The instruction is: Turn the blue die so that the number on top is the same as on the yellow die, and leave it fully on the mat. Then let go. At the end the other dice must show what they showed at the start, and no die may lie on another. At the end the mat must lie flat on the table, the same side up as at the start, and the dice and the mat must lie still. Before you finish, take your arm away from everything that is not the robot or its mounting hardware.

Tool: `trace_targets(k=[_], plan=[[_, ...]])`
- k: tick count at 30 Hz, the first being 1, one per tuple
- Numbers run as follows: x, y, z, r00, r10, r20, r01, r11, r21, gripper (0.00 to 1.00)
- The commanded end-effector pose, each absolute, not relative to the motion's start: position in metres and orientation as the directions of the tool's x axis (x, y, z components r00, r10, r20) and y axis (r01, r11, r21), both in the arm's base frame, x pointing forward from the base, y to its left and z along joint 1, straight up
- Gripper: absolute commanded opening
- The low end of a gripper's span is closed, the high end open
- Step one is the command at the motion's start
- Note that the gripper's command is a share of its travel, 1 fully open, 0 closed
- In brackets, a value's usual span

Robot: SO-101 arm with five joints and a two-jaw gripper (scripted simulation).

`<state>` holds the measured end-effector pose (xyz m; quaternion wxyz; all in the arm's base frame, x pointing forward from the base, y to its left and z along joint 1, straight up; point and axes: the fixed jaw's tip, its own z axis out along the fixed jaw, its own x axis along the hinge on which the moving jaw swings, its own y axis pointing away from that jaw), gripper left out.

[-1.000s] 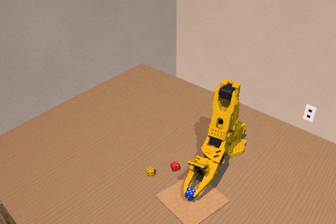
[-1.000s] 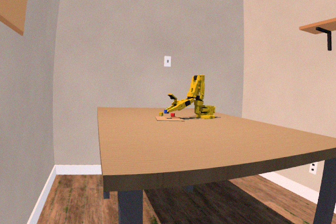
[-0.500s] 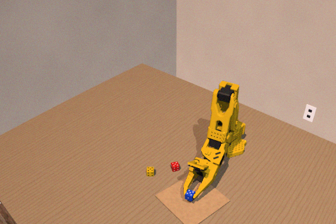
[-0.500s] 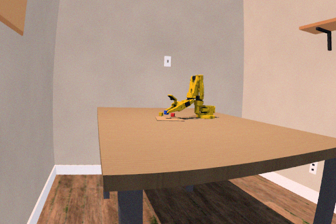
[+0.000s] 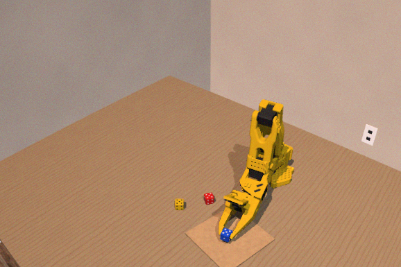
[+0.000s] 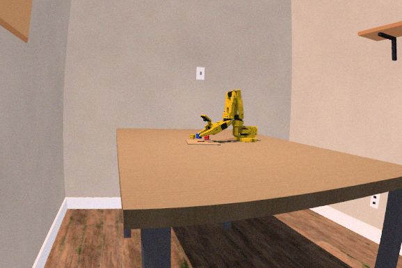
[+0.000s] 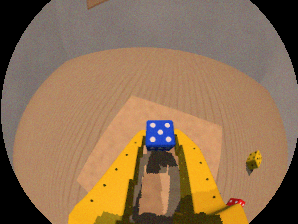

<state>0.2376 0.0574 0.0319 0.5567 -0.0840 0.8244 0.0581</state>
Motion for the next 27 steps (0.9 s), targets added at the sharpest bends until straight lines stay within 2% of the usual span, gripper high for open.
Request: trace_targets(k=[1, 27], plan=[[0.2467, 0.058, 0.0447, -0.292, -0.05, -0.955, -0.197, 0.98, 0.009, 0.0], [0.2468, 0.0581, 0.0362, -0.292, -0.05, -0.955, -0.197, 0.98, 0.009, 0.0]])
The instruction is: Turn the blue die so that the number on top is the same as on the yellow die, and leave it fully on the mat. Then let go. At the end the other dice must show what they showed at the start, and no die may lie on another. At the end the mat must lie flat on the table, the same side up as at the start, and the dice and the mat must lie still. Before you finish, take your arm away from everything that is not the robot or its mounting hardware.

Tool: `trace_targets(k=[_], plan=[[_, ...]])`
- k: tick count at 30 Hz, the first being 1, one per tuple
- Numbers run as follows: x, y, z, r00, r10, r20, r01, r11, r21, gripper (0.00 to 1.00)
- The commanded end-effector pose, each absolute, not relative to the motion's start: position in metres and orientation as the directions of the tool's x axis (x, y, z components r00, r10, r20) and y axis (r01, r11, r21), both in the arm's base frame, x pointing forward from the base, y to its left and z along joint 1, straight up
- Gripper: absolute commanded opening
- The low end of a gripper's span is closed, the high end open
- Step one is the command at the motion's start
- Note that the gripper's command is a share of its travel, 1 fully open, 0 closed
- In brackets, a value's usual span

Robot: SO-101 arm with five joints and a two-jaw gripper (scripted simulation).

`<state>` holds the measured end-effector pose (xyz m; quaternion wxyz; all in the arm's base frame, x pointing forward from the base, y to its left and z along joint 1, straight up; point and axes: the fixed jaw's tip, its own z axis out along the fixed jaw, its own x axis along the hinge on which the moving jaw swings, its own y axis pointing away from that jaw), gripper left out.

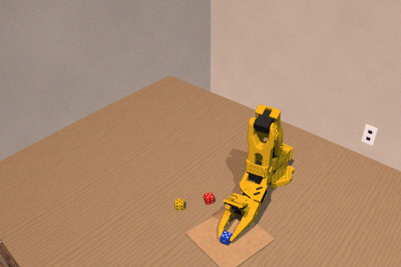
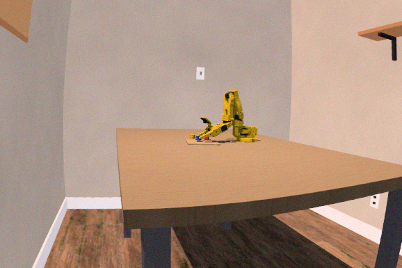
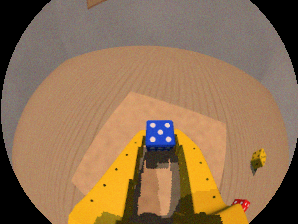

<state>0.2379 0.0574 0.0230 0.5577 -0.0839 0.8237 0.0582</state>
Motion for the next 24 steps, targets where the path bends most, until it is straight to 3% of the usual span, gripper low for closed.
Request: trace_targets(k=[1, 24], plan=[[0.2469, 0.0581, 0.0361, -0.292, -0.05, -0.955, -0.197, 0.98, 0.009, 0.0], [0.247, 0.0581, 0.0293, -0.292, -0.05, -0.955, -0.197, 0.98, 0.009, 0.0]])
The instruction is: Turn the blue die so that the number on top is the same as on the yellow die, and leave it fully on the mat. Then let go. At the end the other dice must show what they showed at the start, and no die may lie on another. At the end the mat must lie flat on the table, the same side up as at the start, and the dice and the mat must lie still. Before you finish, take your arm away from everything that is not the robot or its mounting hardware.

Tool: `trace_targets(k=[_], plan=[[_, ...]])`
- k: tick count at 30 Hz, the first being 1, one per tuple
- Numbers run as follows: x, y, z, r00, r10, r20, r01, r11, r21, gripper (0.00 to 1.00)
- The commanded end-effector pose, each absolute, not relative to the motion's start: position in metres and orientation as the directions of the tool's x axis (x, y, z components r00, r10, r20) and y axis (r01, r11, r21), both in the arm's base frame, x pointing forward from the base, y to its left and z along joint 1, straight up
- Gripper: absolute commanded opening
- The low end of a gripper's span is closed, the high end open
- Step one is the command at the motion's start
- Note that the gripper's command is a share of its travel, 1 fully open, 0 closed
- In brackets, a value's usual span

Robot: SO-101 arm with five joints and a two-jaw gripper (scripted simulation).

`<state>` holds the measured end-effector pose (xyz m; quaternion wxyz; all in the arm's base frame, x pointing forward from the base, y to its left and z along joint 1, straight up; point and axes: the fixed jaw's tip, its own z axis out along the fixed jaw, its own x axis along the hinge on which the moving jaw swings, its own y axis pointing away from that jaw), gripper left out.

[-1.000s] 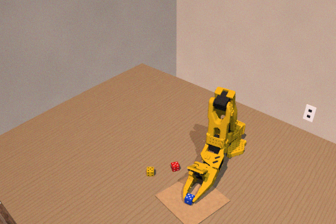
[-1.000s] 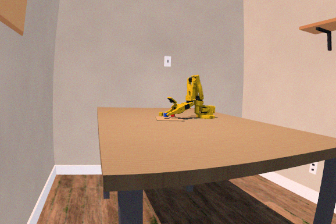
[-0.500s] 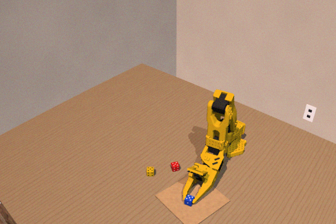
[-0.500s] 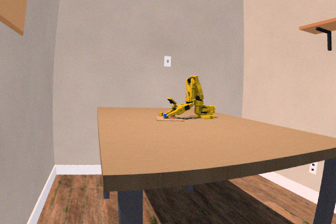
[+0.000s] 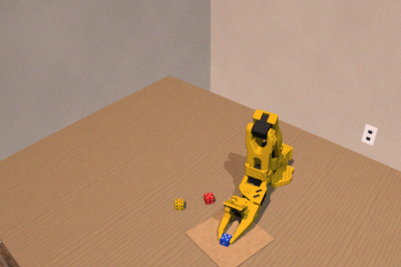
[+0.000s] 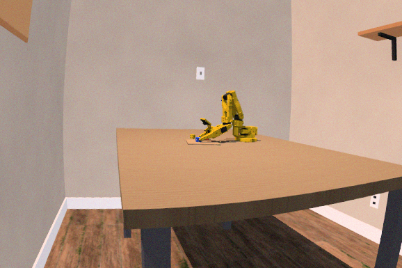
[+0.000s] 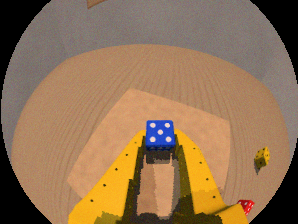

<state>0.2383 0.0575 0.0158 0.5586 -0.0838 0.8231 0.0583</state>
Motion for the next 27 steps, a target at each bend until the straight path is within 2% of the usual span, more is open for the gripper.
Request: trace_targets(k=[1, 11, 21, 27], plan=[[0.247, 0.0581, 0.0292, -0.292, -0.05, -0.955, -0.197, 0.98, 0.009, 0.0], [0.247, 0.0581, 0.0288, -0.292, -0.05, -0.955, -0.197, 0.98, 0.009, 0.0], [0.247, 0.0581, 0.0288, -0.292, -0.05, -0.955, -0.197, 0.98, 0.009, 0.1], [0.247, 0.0581, 0.0288, -0.292, -0.05, -0.955, -0.197, 0.98, 0.009, 0.11]])
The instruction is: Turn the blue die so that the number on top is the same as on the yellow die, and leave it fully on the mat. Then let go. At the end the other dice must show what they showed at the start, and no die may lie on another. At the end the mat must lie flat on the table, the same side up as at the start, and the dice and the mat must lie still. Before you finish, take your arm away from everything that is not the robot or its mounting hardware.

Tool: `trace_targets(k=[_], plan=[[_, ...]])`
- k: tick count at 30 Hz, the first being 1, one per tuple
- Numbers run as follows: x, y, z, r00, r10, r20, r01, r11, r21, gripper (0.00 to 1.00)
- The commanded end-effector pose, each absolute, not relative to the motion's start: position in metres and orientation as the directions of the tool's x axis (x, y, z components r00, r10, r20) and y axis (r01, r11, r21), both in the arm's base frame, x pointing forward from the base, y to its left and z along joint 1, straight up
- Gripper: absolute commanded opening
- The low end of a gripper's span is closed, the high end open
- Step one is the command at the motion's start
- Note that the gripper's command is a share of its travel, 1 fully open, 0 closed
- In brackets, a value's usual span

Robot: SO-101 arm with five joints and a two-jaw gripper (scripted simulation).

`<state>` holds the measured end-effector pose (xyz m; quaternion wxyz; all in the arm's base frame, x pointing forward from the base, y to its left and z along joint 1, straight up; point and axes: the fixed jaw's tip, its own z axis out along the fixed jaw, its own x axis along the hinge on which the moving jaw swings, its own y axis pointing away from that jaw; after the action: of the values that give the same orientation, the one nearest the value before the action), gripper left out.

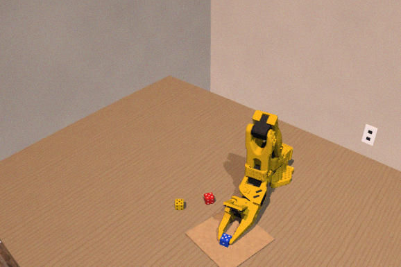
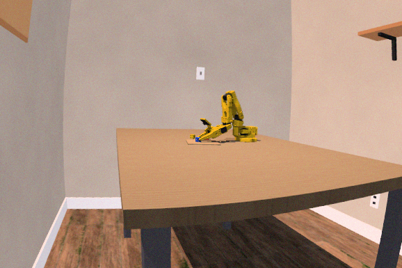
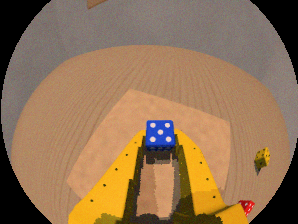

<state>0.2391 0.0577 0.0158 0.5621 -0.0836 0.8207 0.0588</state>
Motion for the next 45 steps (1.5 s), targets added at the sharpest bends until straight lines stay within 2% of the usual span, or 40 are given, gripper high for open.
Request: trace_targets(k=[1, 7, 25, 37, 45], plan=[[0.247, 0.058, 0.029, -0.292, -0.05, -0.955, -0.197, 0.98, 0.009, 0.11], [0.247, 0.058, 0.029, -0.292, -0.05, -0.955, -0.197, 0.98, 0.009, 0.13], [0.247, 0.058, 0.029, -0.292, -0.05, -0.955, -0.197, 0.98, 0.009, 0.28], [0.247, 0.058, 0.03, -0.292, -0.05, -0.955, -0.197, 0.98, 0.009, 0.29], [0.251, 0.059, 0.047, -0.292, -0.05, -0.955, -0.197, 0.98, 0.009, 0.29]])
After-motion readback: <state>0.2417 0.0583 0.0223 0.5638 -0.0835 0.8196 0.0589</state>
